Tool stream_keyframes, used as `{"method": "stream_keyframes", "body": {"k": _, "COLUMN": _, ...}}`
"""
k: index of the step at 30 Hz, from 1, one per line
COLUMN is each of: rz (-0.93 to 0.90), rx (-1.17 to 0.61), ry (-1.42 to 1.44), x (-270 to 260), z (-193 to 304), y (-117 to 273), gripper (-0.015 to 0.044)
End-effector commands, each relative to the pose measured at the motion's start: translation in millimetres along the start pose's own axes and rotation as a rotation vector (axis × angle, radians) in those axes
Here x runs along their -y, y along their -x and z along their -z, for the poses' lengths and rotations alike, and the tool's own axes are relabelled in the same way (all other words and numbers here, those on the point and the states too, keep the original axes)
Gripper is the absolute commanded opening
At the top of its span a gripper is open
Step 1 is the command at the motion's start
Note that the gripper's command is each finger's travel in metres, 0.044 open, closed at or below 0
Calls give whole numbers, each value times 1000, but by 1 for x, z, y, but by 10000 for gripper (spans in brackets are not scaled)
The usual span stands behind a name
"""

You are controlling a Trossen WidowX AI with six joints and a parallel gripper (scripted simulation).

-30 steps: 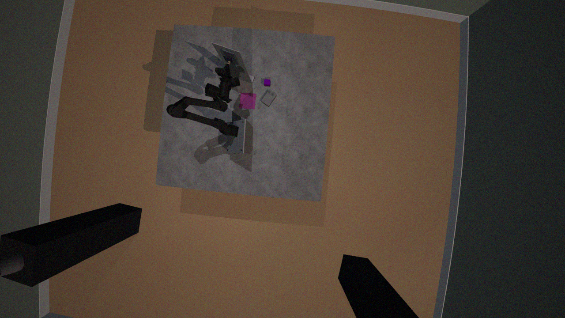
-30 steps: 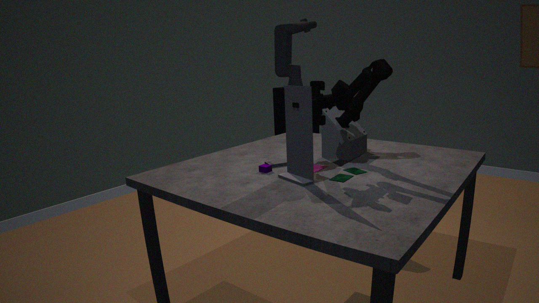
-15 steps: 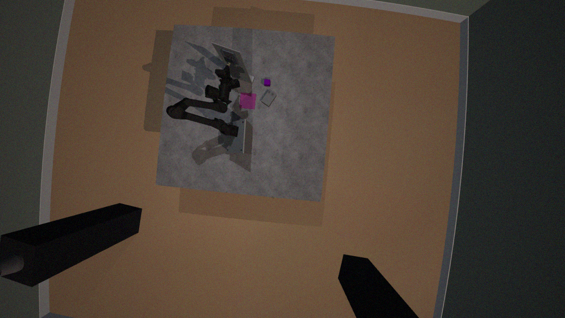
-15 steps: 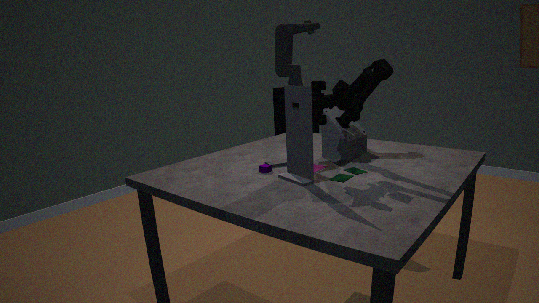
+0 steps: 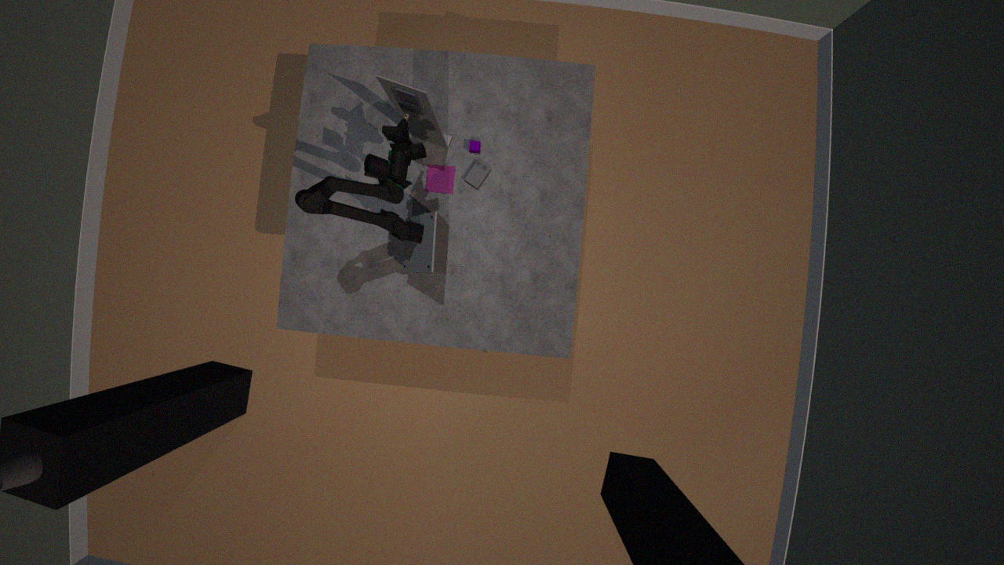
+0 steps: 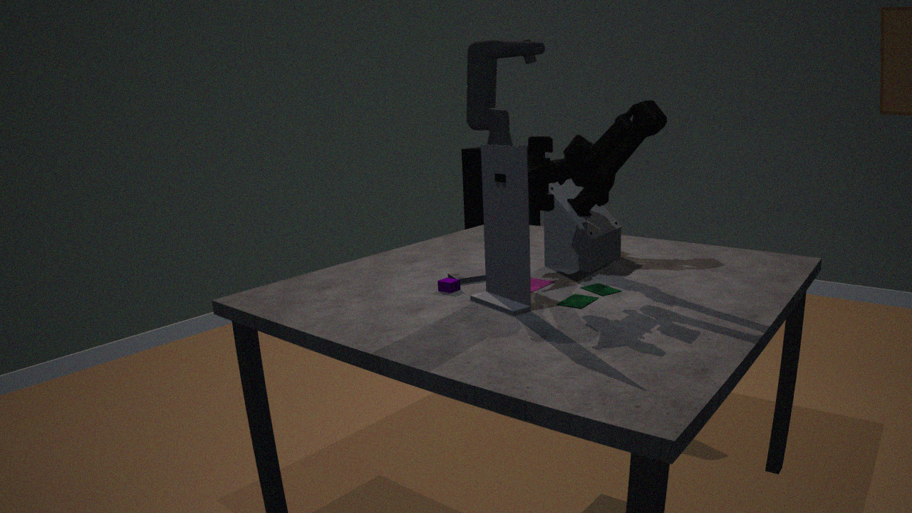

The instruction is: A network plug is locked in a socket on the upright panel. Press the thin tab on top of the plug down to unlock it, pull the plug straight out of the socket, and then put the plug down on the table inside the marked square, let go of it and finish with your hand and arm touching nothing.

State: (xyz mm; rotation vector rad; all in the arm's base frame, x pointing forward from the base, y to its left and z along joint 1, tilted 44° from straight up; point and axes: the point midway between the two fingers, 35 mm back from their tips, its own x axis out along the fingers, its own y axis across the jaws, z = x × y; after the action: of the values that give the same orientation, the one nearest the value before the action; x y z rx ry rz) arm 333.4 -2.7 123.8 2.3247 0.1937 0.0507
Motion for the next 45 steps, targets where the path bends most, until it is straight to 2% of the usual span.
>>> {"method": "stream_keyframes", "body": {"k": 1, "rz": -3, "rx": -8, "ry": 1, "x": -1, "z": 2, "y": 4, "gripper": 0}}
{"method": "stream_keyframes", "body": {"k": 24, "rz": 1, "rx": 0, "ry": -1, "x": 0, "z": -1, "y": 15, "gripper": 0}}
{"method": "stream_keyframes", "body": {"k": 45, "rz": 0, "rx": -3, "ry": 1, "x": -32, "z": 8, "y": 18, "gripper": 0}}
